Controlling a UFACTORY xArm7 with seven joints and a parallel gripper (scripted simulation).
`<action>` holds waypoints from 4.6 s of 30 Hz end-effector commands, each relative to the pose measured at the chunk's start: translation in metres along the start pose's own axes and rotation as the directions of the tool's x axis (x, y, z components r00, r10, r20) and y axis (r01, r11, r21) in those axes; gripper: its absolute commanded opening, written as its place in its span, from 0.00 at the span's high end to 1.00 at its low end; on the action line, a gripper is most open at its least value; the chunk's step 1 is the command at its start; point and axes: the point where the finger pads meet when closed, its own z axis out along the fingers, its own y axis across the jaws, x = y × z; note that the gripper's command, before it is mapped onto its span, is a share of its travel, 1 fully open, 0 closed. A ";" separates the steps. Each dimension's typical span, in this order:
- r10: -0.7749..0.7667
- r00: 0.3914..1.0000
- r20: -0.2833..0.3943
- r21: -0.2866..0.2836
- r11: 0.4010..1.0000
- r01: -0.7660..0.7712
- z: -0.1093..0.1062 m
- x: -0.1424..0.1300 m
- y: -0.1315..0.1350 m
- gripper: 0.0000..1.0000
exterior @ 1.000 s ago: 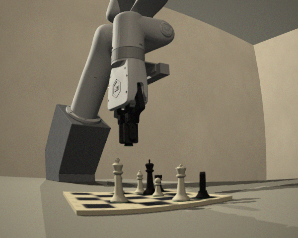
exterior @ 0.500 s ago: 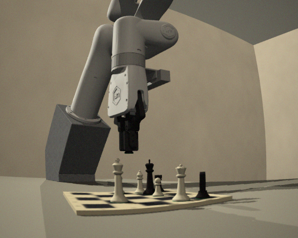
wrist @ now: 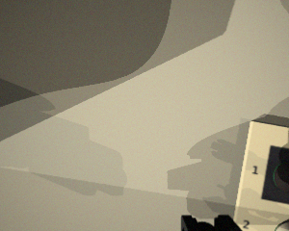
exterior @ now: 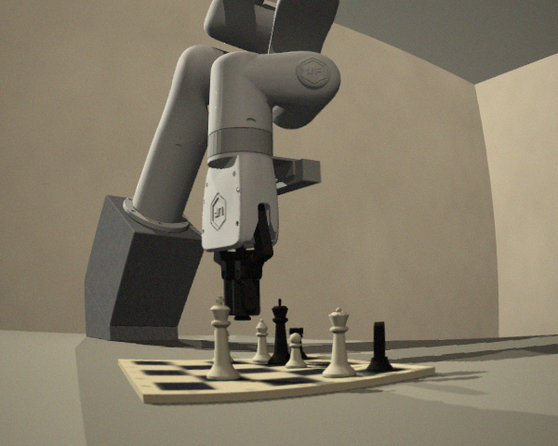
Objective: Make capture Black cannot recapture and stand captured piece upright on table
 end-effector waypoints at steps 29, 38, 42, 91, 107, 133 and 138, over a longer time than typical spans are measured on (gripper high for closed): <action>-0.004 1.000 0.019 -0.042 0.999 0.005 0.044 -0.002 0.003 1.00; -0.004 1.000 0.019 -0.042 0.999 0.005 0.044 -0.002 0.003 1.00; -0.004 1.000 0.019 -0.042 0.999 0.005 0.044 -0.002 0.003 1.00; -0.004 1.000 0.019 -0.042 0.999 0.005 0.044 -0.001 0.002 1.00; -0.004 1.000 0.019 -0.042 0.999 0.005 0.046 -0.001 0.002 1.00; -0.004 1.000 0.019 -0.042 0.999 0.005 0.048 -0.001 0.002 1.00; -0.004 1.000 0.019 -0.042 0.999 0.005 0.048 -0.001 0.002 1.00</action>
